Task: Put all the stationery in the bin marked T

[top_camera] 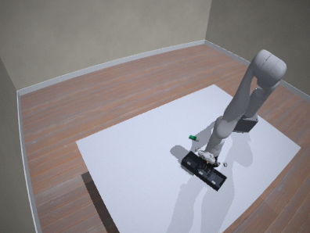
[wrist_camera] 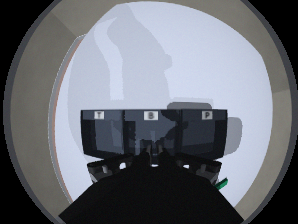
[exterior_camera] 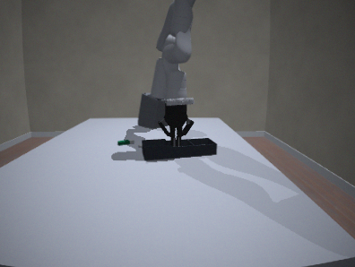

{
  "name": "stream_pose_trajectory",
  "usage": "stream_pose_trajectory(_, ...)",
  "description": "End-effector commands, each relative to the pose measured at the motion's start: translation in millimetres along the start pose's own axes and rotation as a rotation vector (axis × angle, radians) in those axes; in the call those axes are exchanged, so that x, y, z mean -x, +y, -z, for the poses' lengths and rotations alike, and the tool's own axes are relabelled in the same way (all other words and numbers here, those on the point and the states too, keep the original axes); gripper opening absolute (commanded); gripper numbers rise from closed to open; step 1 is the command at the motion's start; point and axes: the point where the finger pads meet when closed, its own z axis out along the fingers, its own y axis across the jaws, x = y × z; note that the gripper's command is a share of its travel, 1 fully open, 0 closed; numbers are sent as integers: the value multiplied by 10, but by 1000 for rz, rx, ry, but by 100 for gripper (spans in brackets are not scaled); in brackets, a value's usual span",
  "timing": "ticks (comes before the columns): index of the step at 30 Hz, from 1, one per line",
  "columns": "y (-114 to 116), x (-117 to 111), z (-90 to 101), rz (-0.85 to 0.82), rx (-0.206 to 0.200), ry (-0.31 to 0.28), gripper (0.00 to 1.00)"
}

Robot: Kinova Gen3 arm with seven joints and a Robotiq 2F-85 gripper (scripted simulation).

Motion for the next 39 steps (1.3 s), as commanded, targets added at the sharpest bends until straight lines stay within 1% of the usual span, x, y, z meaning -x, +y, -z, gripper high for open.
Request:
stream_pose_trajectory(1, 1, -6, 6, 0, 0, 2, 9)
stream_pose_trajectory(9, 1, -6, 6, 0, 0, 2, 9)
stream_pose_trajectory(18, 2, -5, 125, 0, 0, 2, 9)
stream_pose_trajectory(20, 2, -5, 125, 0, 0, 2, 9)
stream_pose_trajectory(33, 2, -5, 298, 0, 0, 2, 9)
stream_pose_trajectory(35, 2, -5, 379, 0, 0, 2, 9)
stream_pose_trajectory(37, 2, -5, 379, 0, 0, 2, 9)
stream_pose_trajectory(39, 2, -5, 459, 0, 0, 2, 9)
